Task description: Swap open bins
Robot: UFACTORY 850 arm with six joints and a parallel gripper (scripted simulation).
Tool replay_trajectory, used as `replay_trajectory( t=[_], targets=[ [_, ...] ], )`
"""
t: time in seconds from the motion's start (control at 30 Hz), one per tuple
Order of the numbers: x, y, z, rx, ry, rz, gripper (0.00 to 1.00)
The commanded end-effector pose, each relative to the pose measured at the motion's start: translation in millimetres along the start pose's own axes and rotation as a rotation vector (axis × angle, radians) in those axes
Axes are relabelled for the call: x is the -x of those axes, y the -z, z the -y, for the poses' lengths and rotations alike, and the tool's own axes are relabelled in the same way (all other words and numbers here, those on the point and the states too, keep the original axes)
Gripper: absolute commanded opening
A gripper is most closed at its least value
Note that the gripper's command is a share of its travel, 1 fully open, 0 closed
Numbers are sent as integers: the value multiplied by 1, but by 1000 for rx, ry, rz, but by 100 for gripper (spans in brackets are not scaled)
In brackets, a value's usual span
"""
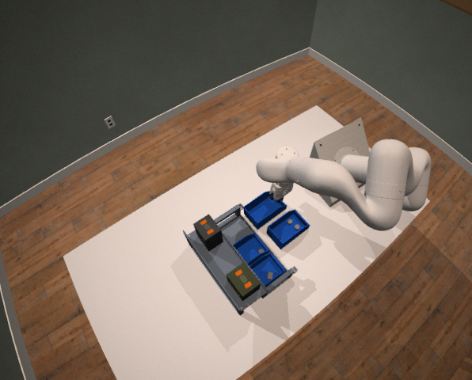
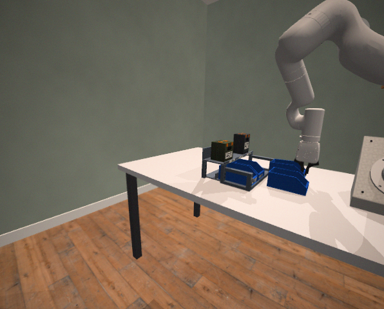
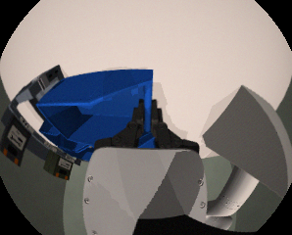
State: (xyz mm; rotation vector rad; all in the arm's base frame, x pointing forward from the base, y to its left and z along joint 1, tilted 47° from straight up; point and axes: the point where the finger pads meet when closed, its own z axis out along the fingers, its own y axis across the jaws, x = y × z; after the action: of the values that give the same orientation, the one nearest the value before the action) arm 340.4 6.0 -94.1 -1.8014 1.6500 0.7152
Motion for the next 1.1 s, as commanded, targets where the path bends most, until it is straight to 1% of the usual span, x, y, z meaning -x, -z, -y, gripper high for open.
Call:
replay_trajectory(
  t=[0.0,0.37,0.73,1.07],
  targets=[
    [0,-3,1,-1,0,-1,0],
    [0,-16,1,-1,0,-1,0],
    [0,-22,1,-1,0,-1,0],
    [0,-23,1,-1,0,-1,0]
  ],
)
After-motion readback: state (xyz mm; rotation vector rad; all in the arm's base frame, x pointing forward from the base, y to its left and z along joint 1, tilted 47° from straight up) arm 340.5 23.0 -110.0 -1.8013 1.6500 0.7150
